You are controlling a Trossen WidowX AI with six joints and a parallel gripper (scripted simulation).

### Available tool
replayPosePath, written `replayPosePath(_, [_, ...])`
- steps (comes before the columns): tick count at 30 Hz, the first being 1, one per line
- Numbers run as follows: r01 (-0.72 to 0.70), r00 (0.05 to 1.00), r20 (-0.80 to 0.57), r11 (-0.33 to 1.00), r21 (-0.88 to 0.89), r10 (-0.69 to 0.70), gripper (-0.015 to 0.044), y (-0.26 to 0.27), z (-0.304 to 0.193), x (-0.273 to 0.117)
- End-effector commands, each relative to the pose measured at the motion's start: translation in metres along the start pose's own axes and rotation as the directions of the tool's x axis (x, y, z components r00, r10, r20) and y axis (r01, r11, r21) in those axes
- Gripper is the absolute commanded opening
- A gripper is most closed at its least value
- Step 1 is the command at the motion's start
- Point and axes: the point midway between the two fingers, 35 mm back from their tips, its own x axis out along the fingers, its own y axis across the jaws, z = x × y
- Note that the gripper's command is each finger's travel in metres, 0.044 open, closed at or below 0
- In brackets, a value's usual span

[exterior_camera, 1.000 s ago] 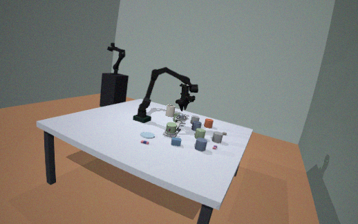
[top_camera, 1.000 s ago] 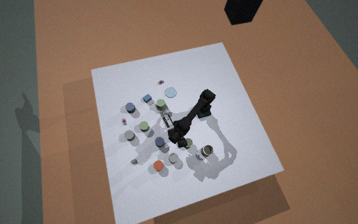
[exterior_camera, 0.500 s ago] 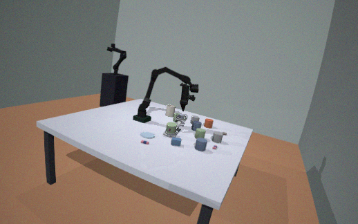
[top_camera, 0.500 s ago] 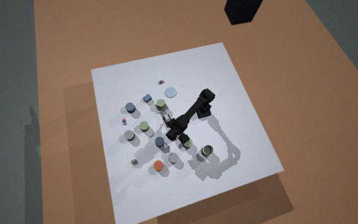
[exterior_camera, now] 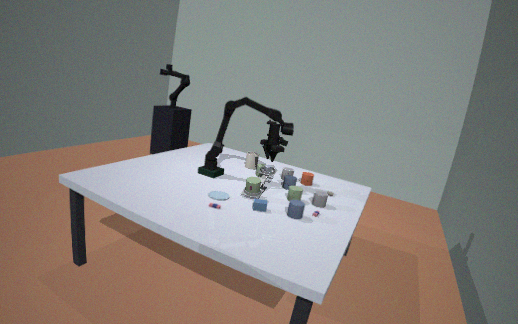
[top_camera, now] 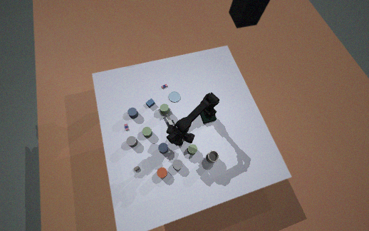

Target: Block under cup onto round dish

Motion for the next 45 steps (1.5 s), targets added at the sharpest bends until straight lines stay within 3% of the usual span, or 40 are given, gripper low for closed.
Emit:
replayPosePath(1, [-0.013, 1.0, -0.011, 0.993, -0.116, 0.012, 0.026, -0.003, -0.003, 0.001])
replayPosePath(6, [-0.022, 1.0, -0.019, 0.972, -0.233, 0.018, 0.026, -0.007, -0.006, 0.0])
replayPosePath(43, [-0.022, 1.0, -0.019, 0.972, -0.233, 0.018, 0.026, -0.006, -0.007, 0.052])
replayPosePath(45, [-0.022, 1.0, -0.019, 0.972, -0.233, 0.018, 0.0208, -0.006, -0.007, 0.052])
